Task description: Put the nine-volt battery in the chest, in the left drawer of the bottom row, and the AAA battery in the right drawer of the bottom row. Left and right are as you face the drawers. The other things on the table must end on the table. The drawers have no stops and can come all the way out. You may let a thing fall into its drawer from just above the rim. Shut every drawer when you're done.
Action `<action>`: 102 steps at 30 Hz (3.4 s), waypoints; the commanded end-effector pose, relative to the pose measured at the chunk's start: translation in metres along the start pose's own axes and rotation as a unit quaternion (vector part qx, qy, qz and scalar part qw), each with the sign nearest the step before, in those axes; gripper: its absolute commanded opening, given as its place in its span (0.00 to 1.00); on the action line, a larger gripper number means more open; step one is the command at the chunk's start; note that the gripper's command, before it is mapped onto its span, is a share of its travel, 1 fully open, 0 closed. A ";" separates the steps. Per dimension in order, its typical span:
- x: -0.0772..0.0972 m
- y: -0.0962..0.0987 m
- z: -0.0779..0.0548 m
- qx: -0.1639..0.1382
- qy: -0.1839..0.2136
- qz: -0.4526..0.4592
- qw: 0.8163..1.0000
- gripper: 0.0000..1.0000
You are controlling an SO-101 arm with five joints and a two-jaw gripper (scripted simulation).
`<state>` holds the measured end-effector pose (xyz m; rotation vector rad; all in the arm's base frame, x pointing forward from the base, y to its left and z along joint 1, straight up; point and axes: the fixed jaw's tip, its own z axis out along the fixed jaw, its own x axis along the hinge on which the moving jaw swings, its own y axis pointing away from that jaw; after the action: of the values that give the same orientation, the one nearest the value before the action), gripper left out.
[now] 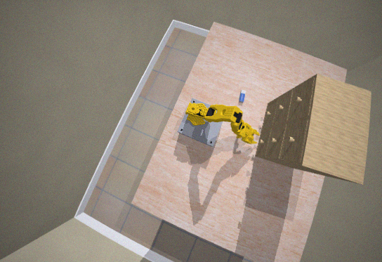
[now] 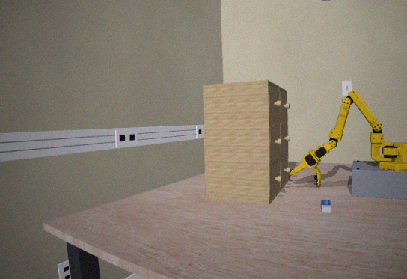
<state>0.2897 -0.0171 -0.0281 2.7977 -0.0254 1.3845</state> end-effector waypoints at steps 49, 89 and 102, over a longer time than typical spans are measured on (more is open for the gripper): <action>0.007 0.002 -0.065 -0.004 -0.065 0.024 0.998 0.21; -0.014 -0.001 -0.151 -0.002 -0.185 0.027 0.982 0.21; -0.020 -0.001 -0.161 -0.002 -0.198 0.027 0.980 0.21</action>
<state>0.1531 -0.0138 0.0560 3.0264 -0.1106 0.8315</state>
